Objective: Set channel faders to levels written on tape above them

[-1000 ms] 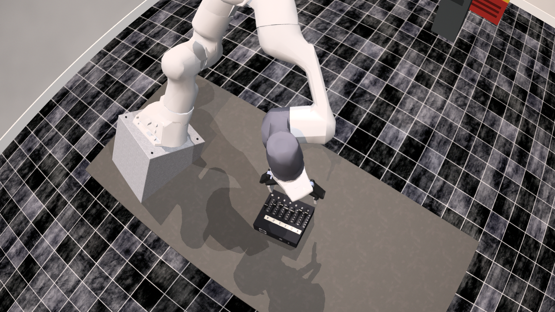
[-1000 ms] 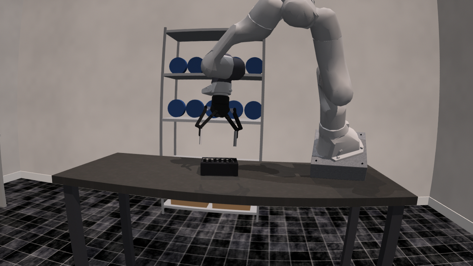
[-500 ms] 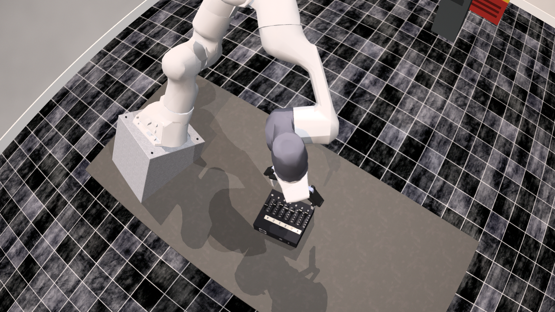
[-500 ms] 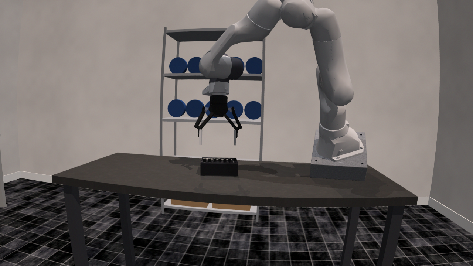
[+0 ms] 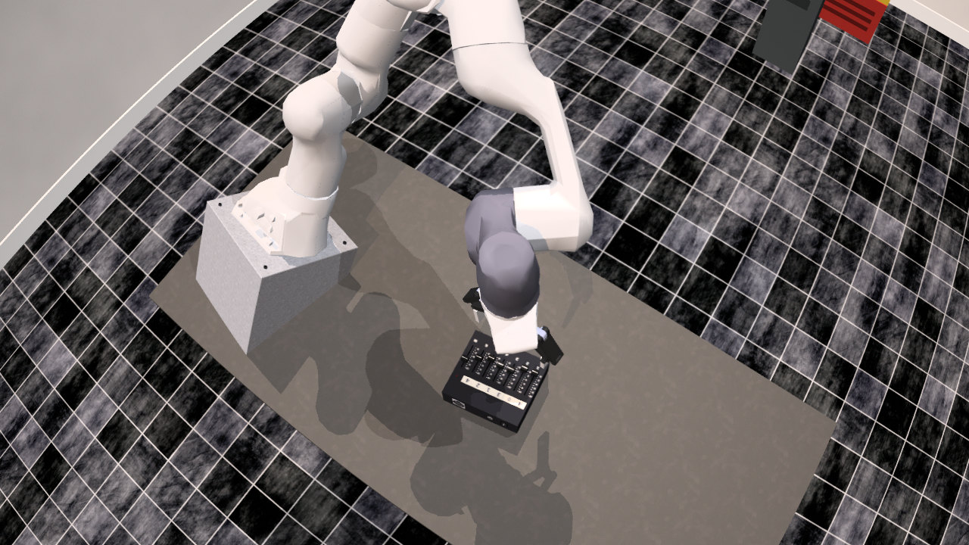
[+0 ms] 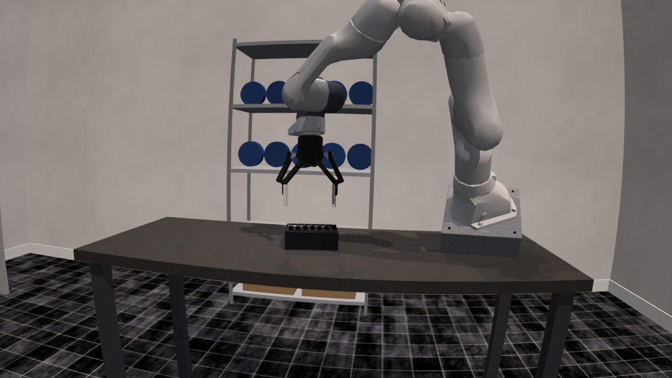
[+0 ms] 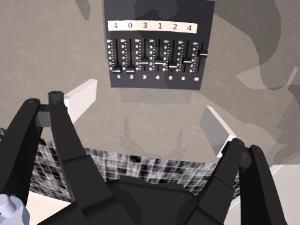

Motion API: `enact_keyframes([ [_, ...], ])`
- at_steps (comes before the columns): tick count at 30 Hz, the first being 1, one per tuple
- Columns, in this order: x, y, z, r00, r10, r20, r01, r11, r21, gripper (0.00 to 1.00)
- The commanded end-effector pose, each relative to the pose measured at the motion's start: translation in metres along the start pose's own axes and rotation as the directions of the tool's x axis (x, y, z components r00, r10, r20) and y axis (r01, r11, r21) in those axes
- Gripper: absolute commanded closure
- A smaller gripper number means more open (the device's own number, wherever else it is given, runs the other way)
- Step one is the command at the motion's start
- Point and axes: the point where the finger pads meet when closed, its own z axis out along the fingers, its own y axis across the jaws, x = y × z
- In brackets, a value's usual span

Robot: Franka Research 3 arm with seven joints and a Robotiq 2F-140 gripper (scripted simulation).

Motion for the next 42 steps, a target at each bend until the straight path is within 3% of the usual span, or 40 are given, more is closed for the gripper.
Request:
enact_keyframes([
  [1,0.000,0.001,0.000,1.000,0.028,0.000,-0.028,1.000,-0.006,0.00],
  [8,0.002,0.001,-0.003,0.998,-0.056,-0.006,0.056,0.998,-0.005,0.00],
  [9,0.004,0.001,-0.005,0.992,-0.123,-0.011,0.123,0.992,-0.004,0.00],
  [11,0.010,0.000,-0.013,0.949,-0.313,-0.026,0.313,0.950,-0.006,0.00],
  [19,0.041,-0.001,-0.053,0.851,-0.520,-0.074,0.518,0.854,-0.045,0.00],
  [23,0.048,-0.001,-0.062,0.789,-0.607,-0.095,0.604,0.794,-0.063,0.00],
  [25,0.048,-0.001,-0.062,0.789,-0.607,-0.095,0.604,0.794,-0.063,0.00],
  [26,0.048,-0.001,-0.062,0.741,-0.664,-0.099,0.659,0.748,-0.077,0.00],
  [40,0.044,0.000,-0.059,0.433,-0.898,-0.077,0.888,0.440,-0.134,0.00],
  [42,0.044,0.000,-0.059,0.433,-0.898,-0.077,0.888,0.440,-0.134,0.00],
])
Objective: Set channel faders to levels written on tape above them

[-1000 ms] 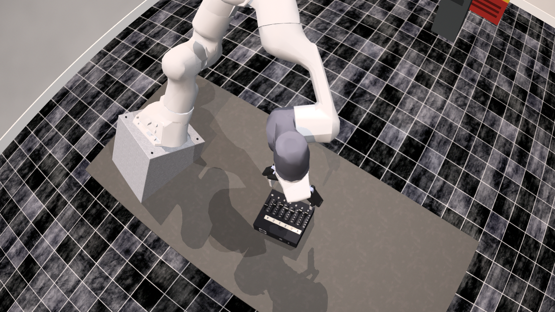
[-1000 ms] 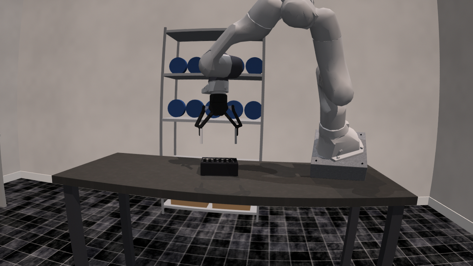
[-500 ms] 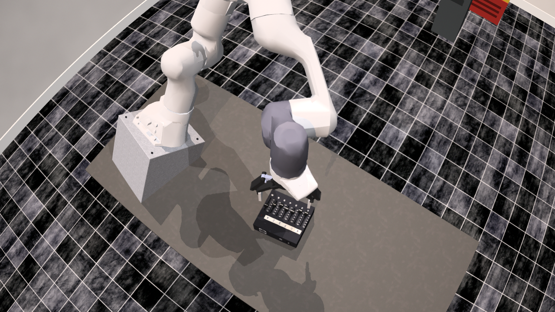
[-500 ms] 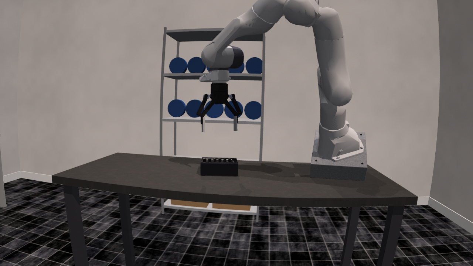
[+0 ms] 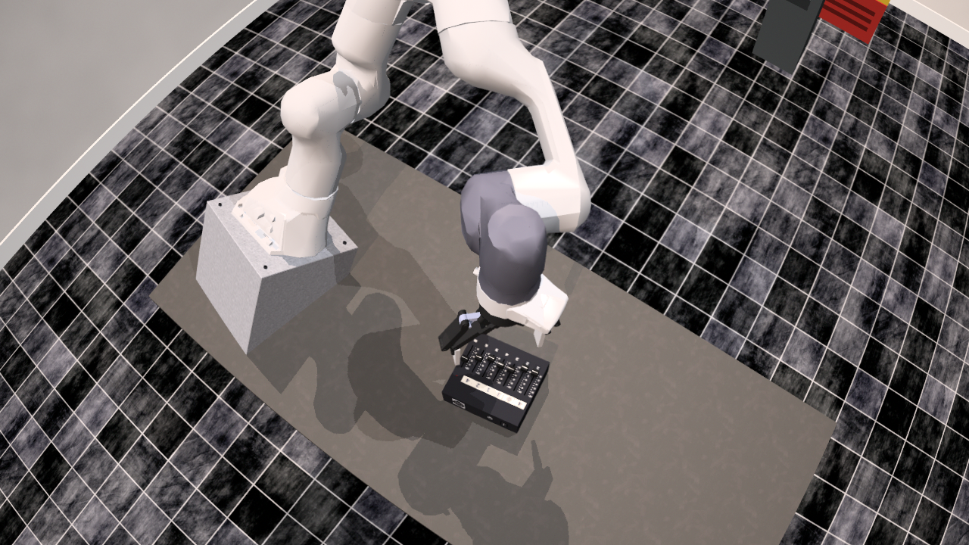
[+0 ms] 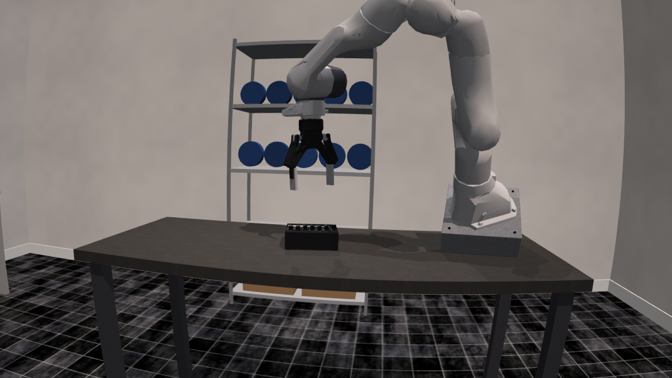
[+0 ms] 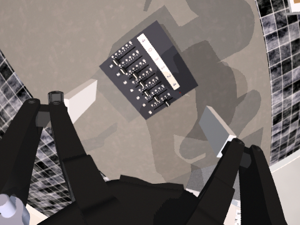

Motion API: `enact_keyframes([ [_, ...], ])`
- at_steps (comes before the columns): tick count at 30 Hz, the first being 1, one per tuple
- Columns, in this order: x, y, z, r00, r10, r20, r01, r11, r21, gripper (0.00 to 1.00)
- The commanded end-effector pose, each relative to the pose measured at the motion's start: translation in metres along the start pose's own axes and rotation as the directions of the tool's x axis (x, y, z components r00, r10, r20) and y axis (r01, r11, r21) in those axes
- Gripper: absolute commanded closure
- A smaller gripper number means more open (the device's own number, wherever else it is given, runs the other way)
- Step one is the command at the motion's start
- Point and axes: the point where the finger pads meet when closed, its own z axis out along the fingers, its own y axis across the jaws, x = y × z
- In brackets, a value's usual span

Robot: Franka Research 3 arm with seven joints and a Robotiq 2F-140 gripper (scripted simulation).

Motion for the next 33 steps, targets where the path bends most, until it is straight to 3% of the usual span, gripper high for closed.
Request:
enact_keyframes([
  [1,-0.001,-0.002,0.002,0.962,-0.274,-0.016,0.274,0.961,0.028,0.00],
  [4,-0.014,-0.015,0.012,0.959,-0.284,-0.009,0.283,0.955,0.082,0.00],
  [6,-0.026,-0.026,0.021,0.999,-0.029,0.029,0.026,0.995,0.095,0.00],
  [8,-0.040,-0.037,0.029,0.975,0.209,0.069,-0.215,0.973,0.088,0.00],
  [13,-0.067,-0.058,0.046,0.935,0.338,0.111,-0.347,0.935,0.076,0.00],
  [17,-0.072,-0.061,0.049,0.916,0.380,0.128,-0.391,0.917,0.074,0.00],
  [32,-0.074,-0.062,0.050,0.655,0.736,0.172,-0.750,0.661,0.022,0.00],
  [33,-0.074,-0.062,0.050,0.655,0.736,0.172,-0.750,0.661,0.022,0.00],
])
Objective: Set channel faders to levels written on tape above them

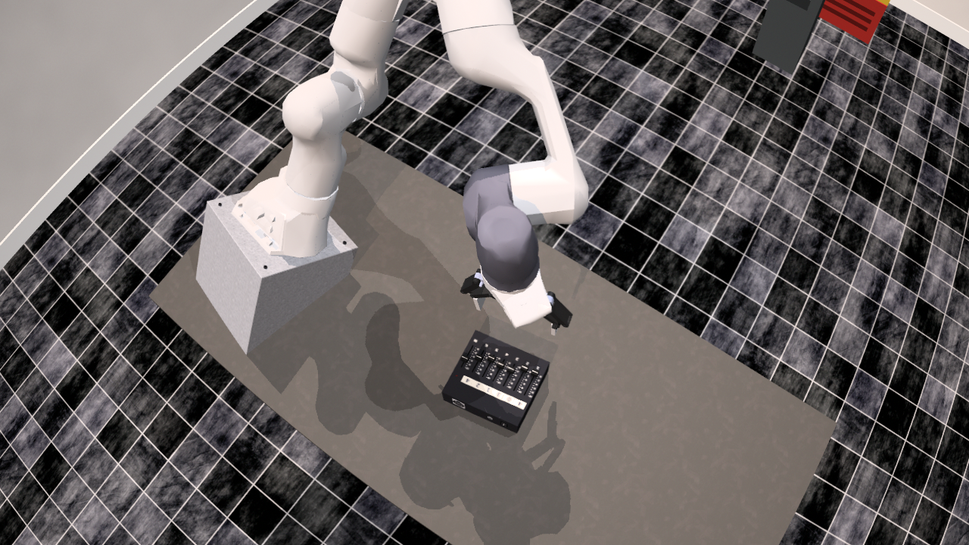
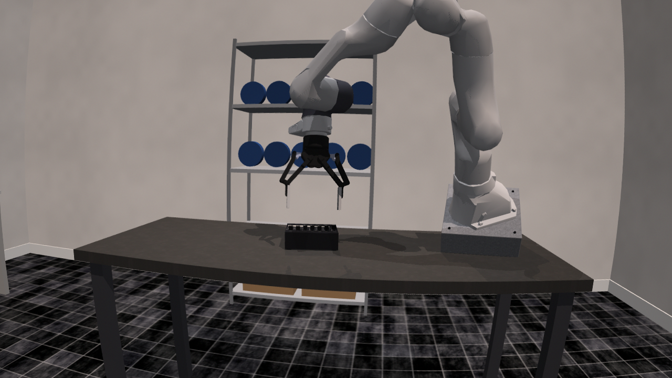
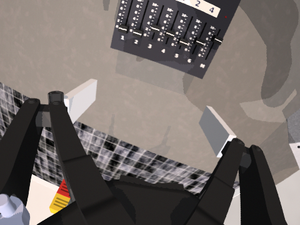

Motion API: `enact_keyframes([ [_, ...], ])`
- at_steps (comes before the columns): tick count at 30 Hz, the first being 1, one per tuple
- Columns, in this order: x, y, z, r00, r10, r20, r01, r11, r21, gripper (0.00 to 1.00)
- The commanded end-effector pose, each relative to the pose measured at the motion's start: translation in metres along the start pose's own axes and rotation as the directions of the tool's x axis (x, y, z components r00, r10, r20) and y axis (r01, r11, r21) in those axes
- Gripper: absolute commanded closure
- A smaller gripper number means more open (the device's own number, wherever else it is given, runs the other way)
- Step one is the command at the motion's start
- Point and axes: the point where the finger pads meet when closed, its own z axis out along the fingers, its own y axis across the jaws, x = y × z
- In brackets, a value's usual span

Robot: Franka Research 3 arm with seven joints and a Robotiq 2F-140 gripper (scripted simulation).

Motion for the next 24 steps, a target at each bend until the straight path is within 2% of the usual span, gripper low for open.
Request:
enact_keyframes([
  [1,-0.0005,-0.0006,-0.0004,0.974,0.228,-0.020,-0.228,0.974,-0.016,0.00],
  [3,-0.0005,-0.0006,-0.0004,0.949,0.314,-0.027,-0.315,0.949,-0.020,0.00],
  [24,-0.0005,-0.0006,-0.0004,0.949,0.314,-0.027,-0.315,0.949,-0.020,0.00],
])
